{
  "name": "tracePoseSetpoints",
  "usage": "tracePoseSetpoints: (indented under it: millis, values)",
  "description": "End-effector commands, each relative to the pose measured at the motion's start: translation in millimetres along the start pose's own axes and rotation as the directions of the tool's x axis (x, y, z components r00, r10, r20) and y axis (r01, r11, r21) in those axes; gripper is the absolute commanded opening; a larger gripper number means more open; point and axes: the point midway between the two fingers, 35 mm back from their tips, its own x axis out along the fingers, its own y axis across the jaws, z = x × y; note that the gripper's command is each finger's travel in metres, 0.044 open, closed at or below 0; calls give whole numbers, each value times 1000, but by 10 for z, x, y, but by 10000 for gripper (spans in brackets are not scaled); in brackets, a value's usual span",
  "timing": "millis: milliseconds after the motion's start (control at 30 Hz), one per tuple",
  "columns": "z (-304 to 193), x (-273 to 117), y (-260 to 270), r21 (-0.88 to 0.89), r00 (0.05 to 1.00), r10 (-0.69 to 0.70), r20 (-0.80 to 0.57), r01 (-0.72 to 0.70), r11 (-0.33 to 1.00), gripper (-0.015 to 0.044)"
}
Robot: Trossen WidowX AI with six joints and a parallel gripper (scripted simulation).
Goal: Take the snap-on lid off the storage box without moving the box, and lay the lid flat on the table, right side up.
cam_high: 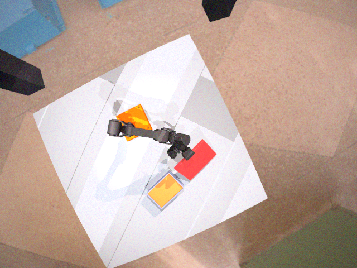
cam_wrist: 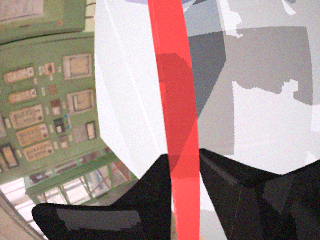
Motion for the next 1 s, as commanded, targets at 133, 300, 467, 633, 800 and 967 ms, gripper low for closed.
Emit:
tracePoseSetpoints:
  millis: [133, 300, 467, 633, 800, 967]
  values:
    - [-4, 42, -38, 0, 1000, 5, -1, -5, 1000, 0]
    - [-4, 68, -68, 0, 1000, 4, -1, -4, 1000, 0]
    - [-4, 94, -99, 0, 1000, 4, -1, -4, 1000, 0]
    - [-3, 120, -130, 0, 1000, 4, -1, -4, 1000, 0]
    - [-3, 146, -161, 0, 1000, 4, -1, -4, 1000, 0]
    - [-3, 172, -192, 0, 1000, 4, -1, -4, 1000, 0]
